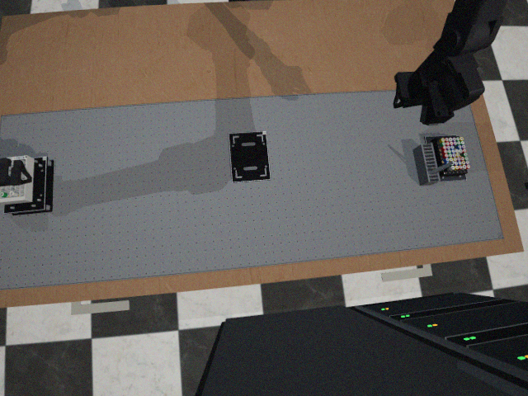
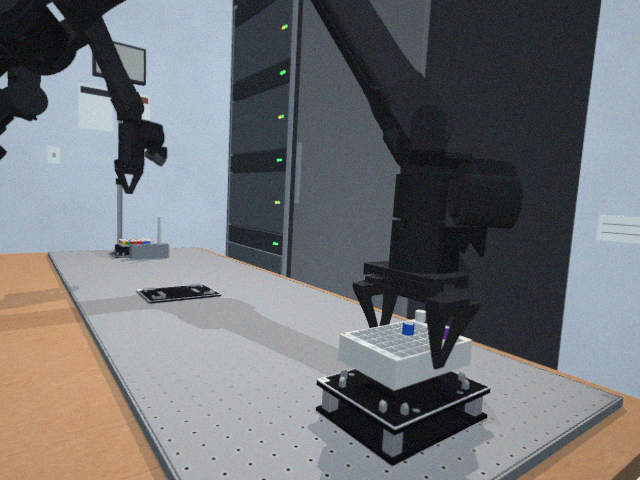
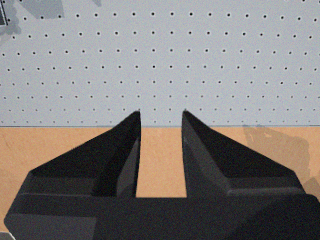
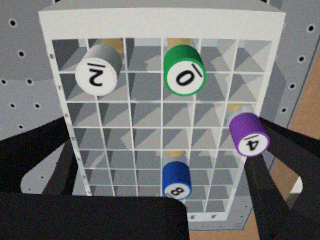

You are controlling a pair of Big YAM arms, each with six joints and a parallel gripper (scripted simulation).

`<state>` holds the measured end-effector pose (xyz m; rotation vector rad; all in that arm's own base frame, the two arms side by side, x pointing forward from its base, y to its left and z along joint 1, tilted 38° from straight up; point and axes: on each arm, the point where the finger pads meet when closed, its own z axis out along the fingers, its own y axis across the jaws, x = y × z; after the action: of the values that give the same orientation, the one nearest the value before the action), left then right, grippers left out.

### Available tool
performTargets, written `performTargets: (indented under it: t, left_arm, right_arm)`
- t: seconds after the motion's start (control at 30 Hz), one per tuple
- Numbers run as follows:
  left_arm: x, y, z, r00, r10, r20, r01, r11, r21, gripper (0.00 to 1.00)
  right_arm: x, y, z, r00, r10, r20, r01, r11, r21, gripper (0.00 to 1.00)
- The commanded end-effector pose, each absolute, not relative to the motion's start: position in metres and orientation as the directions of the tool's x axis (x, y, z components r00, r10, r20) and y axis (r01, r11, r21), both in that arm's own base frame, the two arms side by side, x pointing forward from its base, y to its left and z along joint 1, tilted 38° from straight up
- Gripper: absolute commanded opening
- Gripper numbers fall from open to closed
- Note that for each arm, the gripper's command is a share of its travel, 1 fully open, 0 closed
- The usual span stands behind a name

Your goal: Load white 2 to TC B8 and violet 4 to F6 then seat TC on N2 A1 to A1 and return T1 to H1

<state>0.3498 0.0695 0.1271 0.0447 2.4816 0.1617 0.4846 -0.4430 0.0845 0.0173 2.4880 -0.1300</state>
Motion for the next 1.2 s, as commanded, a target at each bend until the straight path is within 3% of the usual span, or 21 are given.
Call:
performTargets:
  t: [0.0,1.17]
  left_arm:
    - [0.355,0.070,0.137,-0.781,0.070,-0.621,-0.014,0.991,0.130,0.25]
    - [0.355,0.070,0.137,-0.781,0.070,-0.621,-0.014,0.991,0.130,0.25]
  right_arm:
    - [0.497,-0.458,0.106,-0.774,-0.030,-0.633,0.061,0.991,-0.122,0.00]
    - [0.506,-0.454,0.100,-0.774,-0.036,-0.632,0.054,0.991,-0.122,0.00]
